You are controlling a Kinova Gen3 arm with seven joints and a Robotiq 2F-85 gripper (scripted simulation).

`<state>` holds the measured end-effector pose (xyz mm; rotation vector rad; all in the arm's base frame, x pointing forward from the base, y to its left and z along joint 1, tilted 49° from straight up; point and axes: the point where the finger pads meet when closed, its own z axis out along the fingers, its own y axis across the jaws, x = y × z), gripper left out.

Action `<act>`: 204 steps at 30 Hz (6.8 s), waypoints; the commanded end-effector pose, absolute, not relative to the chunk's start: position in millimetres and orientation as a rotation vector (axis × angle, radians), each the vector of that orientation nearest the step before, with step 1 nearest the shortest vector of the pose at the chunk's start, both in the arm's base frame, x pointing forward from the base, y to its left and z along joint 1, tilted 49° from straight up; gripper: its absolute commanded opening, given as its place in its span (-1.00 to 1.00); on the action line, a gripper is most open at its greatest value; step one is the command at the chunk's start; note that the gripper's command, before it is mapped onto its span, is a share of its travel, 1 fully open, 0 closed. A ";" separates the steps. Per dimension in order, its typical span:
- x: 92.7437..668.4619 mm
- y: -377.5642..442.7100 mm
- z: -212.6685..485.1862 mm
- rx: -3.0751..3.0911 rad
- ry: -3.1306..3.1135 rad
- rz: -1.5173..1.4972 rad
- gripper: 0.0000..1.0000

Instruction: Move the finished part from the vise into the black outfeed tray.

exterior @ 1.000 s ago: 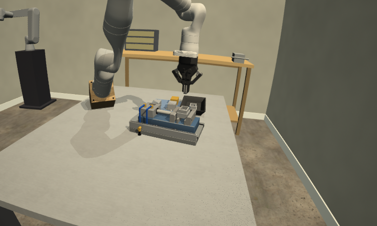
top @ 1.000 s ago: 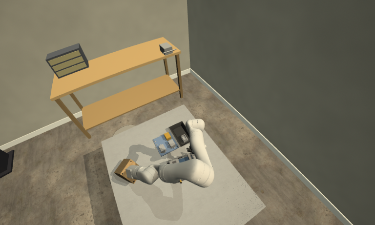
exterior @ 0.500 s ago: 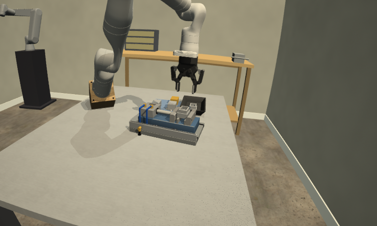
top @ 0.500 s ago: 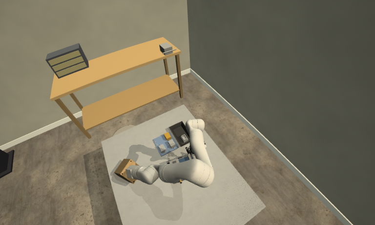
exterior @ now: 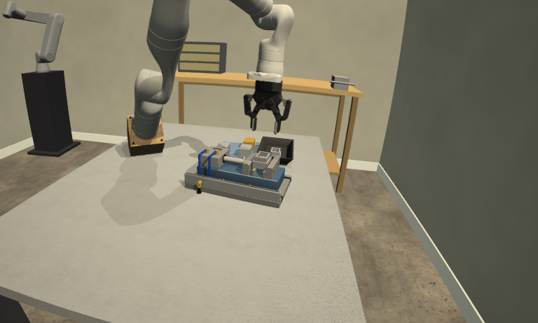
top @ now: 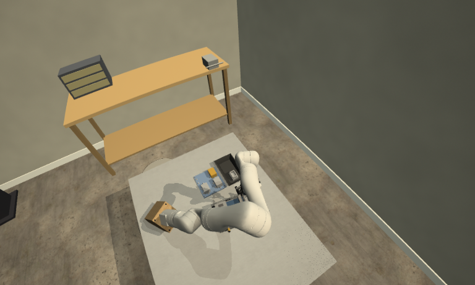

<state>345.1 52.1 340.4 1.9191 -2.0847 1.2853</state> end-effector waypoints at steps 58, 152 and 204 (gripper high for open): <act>374.7 19.3 301.3 1.934 -2.075 1.294 0.34; 377.9 18.3 300.7 1.929 -2.080 1.294 0.34; 383.6 12.0 290.6 1.938 -2.072 1.291 0.34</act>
